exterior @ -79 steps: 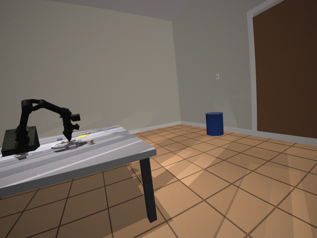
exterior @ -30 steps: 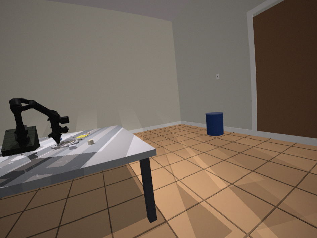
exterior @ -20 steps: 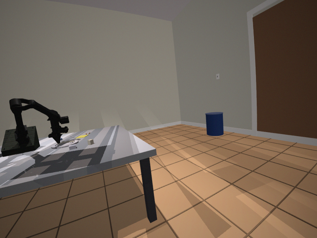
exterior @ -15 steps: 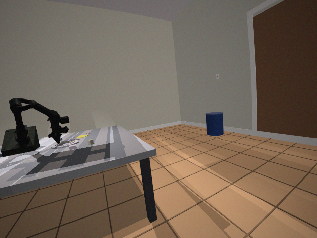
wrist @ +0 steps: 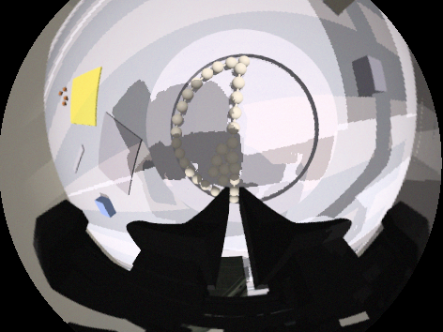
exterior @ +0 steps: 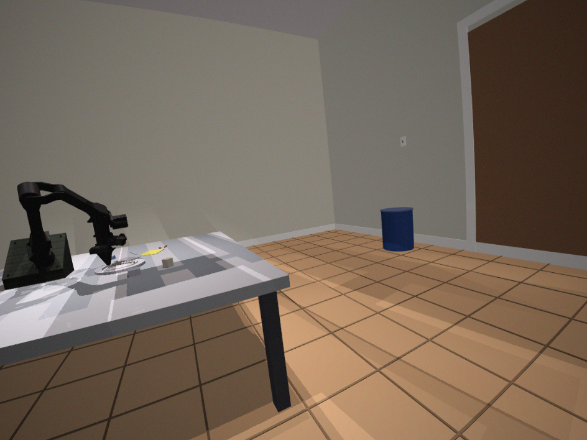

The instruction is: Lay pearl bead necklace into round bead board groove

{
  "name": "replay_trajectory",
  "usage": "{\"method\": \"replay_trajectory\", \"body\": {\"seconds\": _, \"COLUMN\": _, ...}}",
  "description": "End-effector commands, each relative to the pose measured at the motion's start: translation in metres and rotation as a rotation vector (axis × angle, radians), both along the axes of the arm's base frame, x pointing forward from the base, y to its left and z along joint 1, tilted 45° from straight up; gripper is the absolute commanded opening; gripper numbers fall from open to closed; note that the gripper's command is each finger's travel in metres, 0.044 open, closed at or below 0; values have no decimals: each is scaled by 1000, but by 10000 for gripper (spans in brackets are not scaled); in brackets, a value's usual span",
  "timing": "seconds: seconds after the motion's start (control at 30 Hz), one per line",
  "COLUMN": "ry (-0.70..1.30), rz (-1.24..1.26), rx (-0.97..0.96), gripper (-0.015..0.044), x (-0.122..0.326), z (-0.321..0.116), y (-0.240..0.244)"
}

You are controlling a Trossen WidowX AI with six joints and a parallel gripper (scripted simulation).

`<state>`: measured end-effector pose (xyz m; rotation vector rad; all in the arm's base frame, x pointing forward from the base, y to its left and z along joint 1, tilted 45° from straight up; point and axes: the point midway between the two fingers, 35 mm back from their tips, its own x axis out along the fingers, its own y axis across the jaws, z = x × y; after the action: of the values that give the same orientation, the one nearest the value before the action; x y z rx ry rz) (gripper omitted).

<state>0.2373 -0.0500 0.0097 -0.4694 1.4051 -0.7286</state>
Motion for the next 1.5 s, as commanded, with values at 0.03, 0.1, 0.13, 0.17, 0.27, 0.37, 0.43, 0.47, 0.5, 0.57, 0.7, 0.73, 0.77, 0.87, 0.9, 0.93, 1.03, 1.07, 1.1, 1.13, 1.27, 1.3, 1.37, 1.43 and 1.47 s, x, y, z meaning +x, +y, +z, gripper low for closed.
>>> {"method": "replay_trajectory", "body": {"seconds": 0.03, "ry": -5, "rz": 3, "rx": -5, "gripper": 0, "x": 1, "z": 4, "y": 3}}
{"method": "replay_trajectory", "body": {"seconds": 0.1, "ry": -5, "rz": 3, "rx": -5, "gripper": 0, "x": 1, "z": 4, "y": 3}}
{"method": "replay_trajectory", "body": {"seconds": 0.13, "ry": -5, "rz": 3, "rx": -5, "gripper": 0, "x": 0, "z": 4, "y": 3}}
{"method": "replay_trajectory", "body": {"seconds": 0.17, "ry": -5, "rz": 3, "rx": -5, "gripper": 0, "x": -1, "z": 4, "y": 2}}
{"method": "replay_trajectory", "body": {"seconds": 0.27, "ry": -4, "rz": 3, "rx": -5, "gripper": 0, "x": -8, "z": 7, "y": -1}}
{"method": "replay_trajectory", "body": {"seconds": 0.37, "ry": -4, "rz": 3, "rx": -5, "gripper": 0, "x": -16, "z": 10, "y": -4}}
{"method": "replay_trajectory", "body": {"seconds": 0.43, "ry": -4, "rz": 3, "rx": -5, "gripper": 0, "x": -18, "z": 11, "y": -5}}
{"method": "replay_trajectory", "body": {"seconds": 0.47, "ry": -4, "rz": 3, "rx": -5, "gripper": 0, "x": -18, "z": 11, "y": -5}}
{"method": "replay_trajectory", "body": {"seconds": 0.5, "ry": -4, "rz": 3, "rx": -5, "gripper": 0, "x": -18, "z": 11, "y": -5}}
{"method": "replay_trajectory", "body": {"seconds": 0.57, "ry": -4, "rz": 3, "rx": -5, "gripper": 0, "x": -18, "z": 11, "y": -5}}
{"method": "replay_trajectory", "body": {"seconds": 0.7, "ry": -4, "rz": 3, "rx": -5, "gripper": 0, "x": -17, "z": 8, "y": -7}}
{"method": "replay_trajectory", "body": {"seconds": 0.73, "ry": -4, "rz": 3, "rx": -5, "gripper": 0, "x": -17, "z": 7, "y": -8}}
{"method": "replay_trajectory", "body": {"seconds": 0.77, "ry": -4, "rz": 3, "rx": -5, "gripper": 0, "x": -17, "z": 6, "y": -10}}
{"method": "replay_trajectory", "body": {"seconds": 0.87, "ry": -4, "rz": 3, "rx": -5, "gripper": 0, "x": -18, "z": 4, "y": -12}}
{"method": "replay_trajectory", "body": {"seconds": 0.9, "ry": -3, "rz": -2, "rx": 0, "gripper": 26, "x": -18, "z": 5, "y": -9}}
{"method": "replay_trajectory", "body": {"seconds": 0.93, "ry": -3, "rz": -2, "rx": 0, "gripper": 53, "x": -18, "z": 5, "y": -9}}
{"method": "replay_trajectory", "body": {"seconds": 1.03, "ry": -3, "rz": -2, "rx": 0, "gripper": 131, "x": -18, "z": 5, "y": -9}}
{"method": "replay_trajectory", "body": {"seconds": 1.07, "ry": -3, "rz": -2, "rx": 0, "gripper": 157, "x": -18, "z": 5, "y": -9}}
{"method": "replay_trajectory", "body": {"seconds": 1.1, "ry": -3, "rz": -2, "rx": 0, "gripper": 184, "x": -18, "z": 5, "y": -9}}
{"method": "replay_trajectory", "body": {"seconds": 1.13, "ry": -3, "rz": -2, "rx": 0, "gripper": 210, "x": -18, "z": 5, "y": -9}}
{"method": "replay_trajectory", "body": {"seconds": 1.27, "ry": -3, "rz": -2, "rx": 0, "gripper": 315, "x": -18, "z": 5, "y": -9}}
{"method": "replay_trajectory", "body": {"seconds": 1.3, "ry": -3, "rz": -2, "rx": 0, "gripper": 341, "x": -18, "z": 6, "y": -9}}
{"method": "replay_trajectory", "body": {"seconds": 1.37, "ry": -3, "rz": 0, "rx": -2, "gripper": 394, "x": -18, "z": 8, "y": -7}}
{"method": "replay_trajectory", "body": {"seconds": 1.43, "ry": 3, "rz": 0, "rx": -2, "gripper": 440, "x": -19, "z": 6, "y": -8}}
{"method": "replay_trajectory", "body": {"seconds": 1.47, "ry": 1, "rz": 1, "rx": -3, "gripper": 440, "x": -19, "z": 7, "y": -7}}
